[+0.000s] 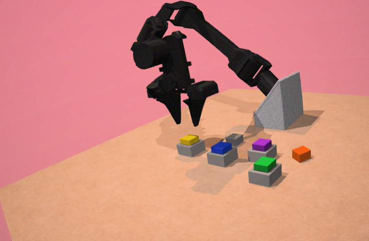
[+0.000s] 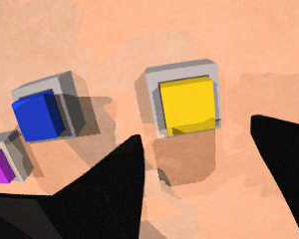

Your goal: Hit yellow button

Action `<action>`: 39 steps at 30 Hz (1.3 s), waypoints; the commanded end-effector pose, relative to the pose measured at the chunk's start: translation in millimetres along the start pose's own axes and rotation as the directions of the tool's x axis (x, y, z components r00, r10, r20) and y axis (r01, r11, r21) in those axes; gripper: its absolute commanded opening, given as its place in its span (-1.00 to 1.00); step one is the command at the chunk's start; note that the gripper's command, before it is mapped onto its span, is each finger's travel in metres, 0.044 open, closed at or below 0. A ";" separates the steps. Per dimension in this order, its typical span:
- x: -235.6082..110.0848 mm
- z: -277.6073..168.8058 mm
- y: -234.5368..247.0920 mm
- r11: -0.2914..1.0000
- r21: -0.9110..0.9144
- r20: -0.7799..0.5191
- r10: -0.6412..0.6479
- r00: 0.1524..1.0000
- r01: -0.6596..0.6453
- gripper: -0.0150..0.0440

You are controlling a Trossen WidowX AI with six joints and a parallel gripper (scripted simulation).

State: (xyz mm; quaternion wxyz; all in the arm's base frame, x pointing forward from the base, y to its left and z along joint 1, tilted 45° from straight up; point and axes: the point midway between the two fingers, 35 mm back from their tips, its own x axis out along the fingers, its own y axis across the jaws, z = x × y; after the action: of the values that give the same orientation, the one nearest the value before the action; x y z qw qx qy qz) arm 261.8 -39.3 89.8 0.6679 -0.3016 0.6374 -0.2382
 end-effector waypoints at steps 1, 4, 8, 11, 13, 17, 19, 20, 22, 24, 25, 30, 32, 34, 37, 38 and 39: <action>5.4 0.1 -0.4 1.000 -0.005 0.007 -0.004 1.000 0.004 -0.20; 5.4 0.1 -0.4 1.000 -0.005 0.007 -0.004 1.000 0.004 -0.42; 5.4 0.1 -0.4 1.000 -0.005 0.007 -0.004 1.000 0.004 -0.42; 5.4 0.1 -0.4 1.000 -0.005 0.007 -0.004 1.000 0.004 -0.42; 5.7 0.1 -0.4 1.000 -0.005 0.007 -0.004 1.000 0.004 -0.42; 11.1 0.4 -0.3 1.000 -0.005 0.007 -0.004 1.000 0.004 -0.42; 14.4 0.6 -0.2 1.000 -0.005 0.007 -0.004 1.000 0.004 -0.42; 16.0 0.6 -0.2 1.000 -0.005 0.007 -0.004 1.000 0.004 -0.42; 19.2 0.7 -0.2 1.000 -0.005 0.007 -0.004 1.000 0.004 -0.42; 22.5 0.8 -0.2 1.000 -0.005 0.007 -0.004 1.000 0.004 -0.42; 24.1 0.8 -0.3 1.000 -0.005 0.007 -0.004 1.000 0.004 -0.42; 32.1 0.6 -0.5 1.000 -0.005 0.007 -0.004 1.000 0.005 -0.42; 35.3 0.5 -0.6 1.000 -0.005 0.007 -0.005 1.000 0.005 -0.42; 38.2 0.3 -0.7 1.000 -0.005 0.007 -0.005 1.000 0.005 -0.42; 39.2 0.2 -0.8 1.000 -0.005 0.007 -0.005 1.000 0.006 -0.42; 39.2 0.2 -0.8 1.000 -0.005 0.007 -0.005 1.000 0.006 -0.42; 39.2 0.2 -0.8 1.000 -0.005 0.007 -0.005 1.000 0.006 -0.42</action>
State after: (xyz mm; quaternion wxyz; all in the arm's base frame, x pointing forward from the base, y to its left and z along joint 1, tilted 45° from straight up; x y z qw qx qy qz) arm 267.2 -64.7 64.7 0.6729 -0.3026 0.6319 -0.2373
